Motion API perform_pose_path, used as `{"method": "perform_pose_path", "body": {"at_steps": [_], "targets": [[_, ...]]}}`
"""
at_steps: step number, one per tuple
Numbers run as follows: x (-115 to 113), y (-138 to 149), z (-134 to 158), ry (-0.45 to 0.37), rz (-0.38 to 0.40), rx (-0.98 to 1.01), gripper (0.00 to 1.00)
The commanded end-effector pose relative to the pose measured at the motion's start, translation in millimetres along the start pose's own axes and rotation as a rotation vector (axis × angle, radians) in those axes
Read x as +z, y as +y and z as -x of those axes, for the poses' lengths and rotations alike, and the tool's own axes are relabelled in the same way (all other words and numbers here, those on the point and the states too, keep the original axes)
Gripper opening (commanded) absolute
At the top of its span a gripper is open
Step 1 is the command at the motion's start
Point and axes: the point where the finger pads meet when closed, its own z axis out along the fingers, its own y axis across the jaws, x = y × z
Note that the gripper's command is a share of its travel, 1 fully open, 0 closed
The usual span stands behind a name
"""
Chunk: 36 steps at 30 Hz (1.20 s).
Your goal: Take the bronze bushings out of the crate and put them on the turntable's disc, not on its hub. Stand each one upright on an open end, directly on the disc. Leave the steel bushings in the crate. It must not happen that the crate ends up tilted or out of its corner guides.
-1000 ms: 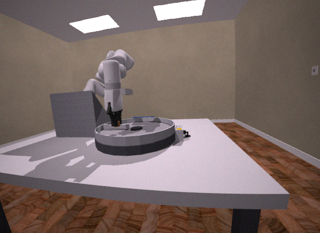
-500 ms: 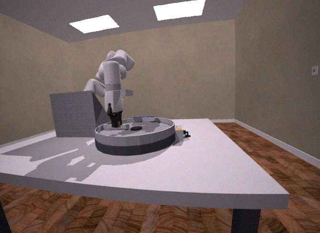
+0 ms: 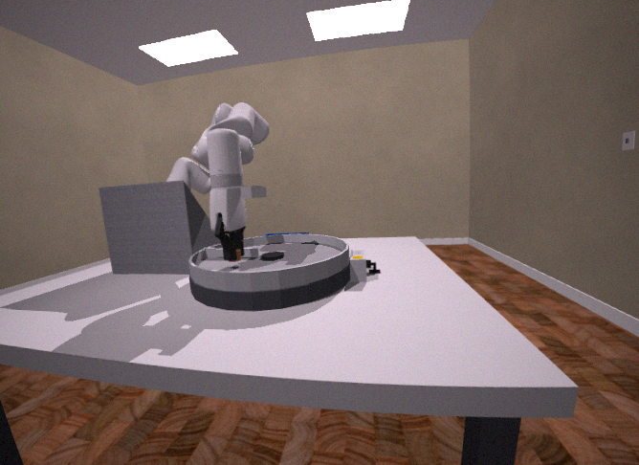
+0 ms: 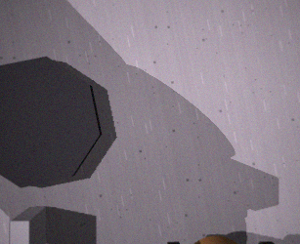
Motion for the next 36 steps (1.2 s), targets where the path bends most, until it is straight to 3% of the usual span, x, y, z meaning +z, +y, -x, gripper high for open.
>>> {"method": "perform_pose_path", "body": {"at_steps": [1, 36], "targets": [[4.9, 0.6, -1.5, 0.003, 0.002, -0.001, 0.00], [10.9, 0.5, -1.6, 0.003, 0.003, -0.001, 0.00]]}}
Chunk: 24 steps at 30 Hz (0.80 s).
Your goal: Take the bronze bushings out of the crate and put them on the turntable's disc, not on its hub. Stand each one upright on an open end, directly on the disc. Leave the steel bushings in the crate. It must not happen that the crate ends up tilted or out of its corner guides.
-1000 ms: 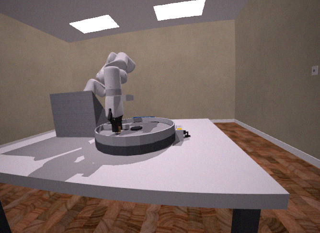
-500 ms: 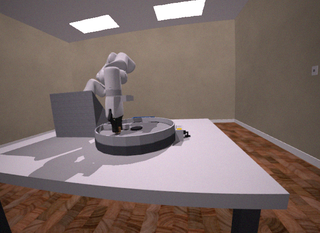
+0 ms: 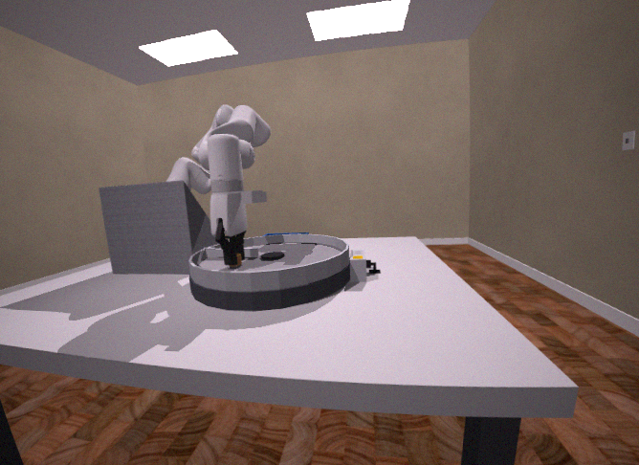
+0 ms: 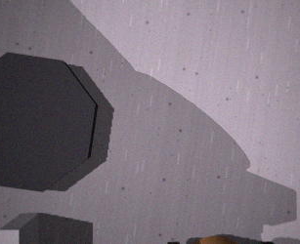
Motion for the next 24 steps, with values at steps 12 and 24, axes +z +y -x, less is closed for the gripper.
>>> {"method": "perform_pose_path", "body": {"at_steps": [12, 24], "targets": [[2.1, 0.6, -1.5, 0.003, 0.002, -0.001, 0.00], [2.3, 0.6, -1.5, 0.003, 0.002, -0.001, 0.00]]}}
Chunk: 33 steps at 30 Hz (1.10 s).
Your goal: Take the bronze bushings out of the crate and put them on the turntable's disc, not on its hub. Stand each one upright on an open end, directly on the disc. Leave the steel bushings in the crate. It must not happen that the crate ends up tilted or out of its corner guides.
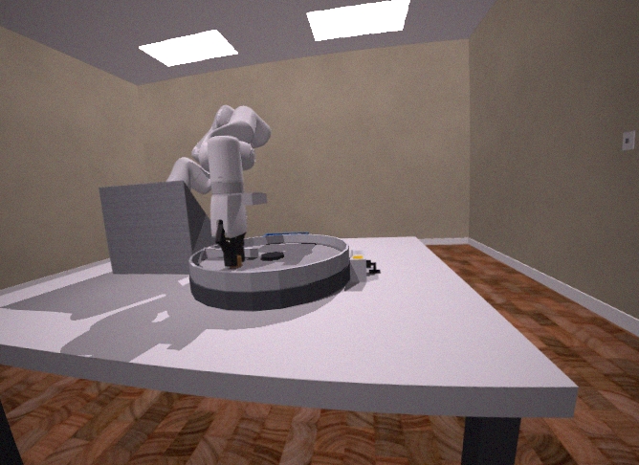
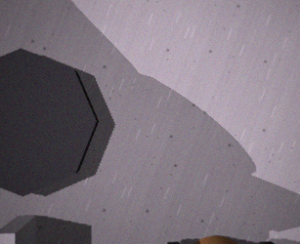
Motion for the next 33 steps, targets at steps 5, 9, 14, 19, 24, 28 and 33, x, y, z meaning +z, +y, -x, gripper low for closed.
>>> {"method": "perform_pose_path", "body": {"at_steps": [5, 9, 14, 19, 24, 28, 33], "targets": [[-1.7, 0.6, -1.4, 0.003, 0.002, -0.001, 0.42], [-1.7, 0.6, -1.4, 0.003, 0.002, -0.001, 0.42], [-1.7, 0.6, -1.4, 0.003, 0.002, -0.001, 0.42], [-1.7, 0.6, -1.4, 0.003, 0.002, -0.001, 0.42], [-1.7, 0.6, -1.4, 0.003, 0.002, -0.001, 0.42], [-1.7, 0.6, -1.4, 0.003, 0.002, -0.001, 0.42], [-1.7, 0.6, -1.4, 0.003, 0.002, -0.001, 0.42]]}}
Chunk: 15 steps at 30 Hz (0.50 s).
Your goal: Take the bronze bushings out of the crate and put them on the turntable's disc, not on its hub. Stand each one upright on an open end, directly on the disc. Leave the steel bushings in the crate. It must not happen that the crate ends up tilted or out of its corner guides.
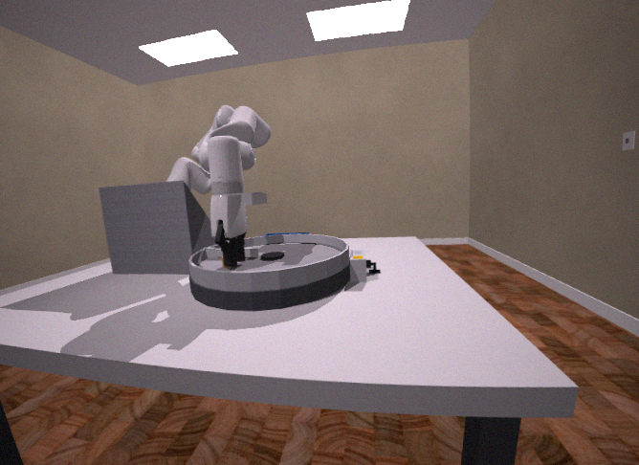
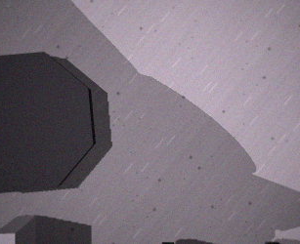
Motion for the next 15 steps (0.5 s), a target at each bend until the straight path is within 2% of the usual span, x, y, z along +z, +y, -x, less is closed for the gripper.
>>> {"method": "perform_pose_path", "body": {"at_steps": [1, 9, 15], "targets": [[-2, 1, -1, 0.003, 0.002, -0.001, 0.42], [-5, 1, -1, 0.003, 0.002, -0.001, 0.42], [-28, 1, -1, 0.003, 0.002, -0.001, 0.42]]}}
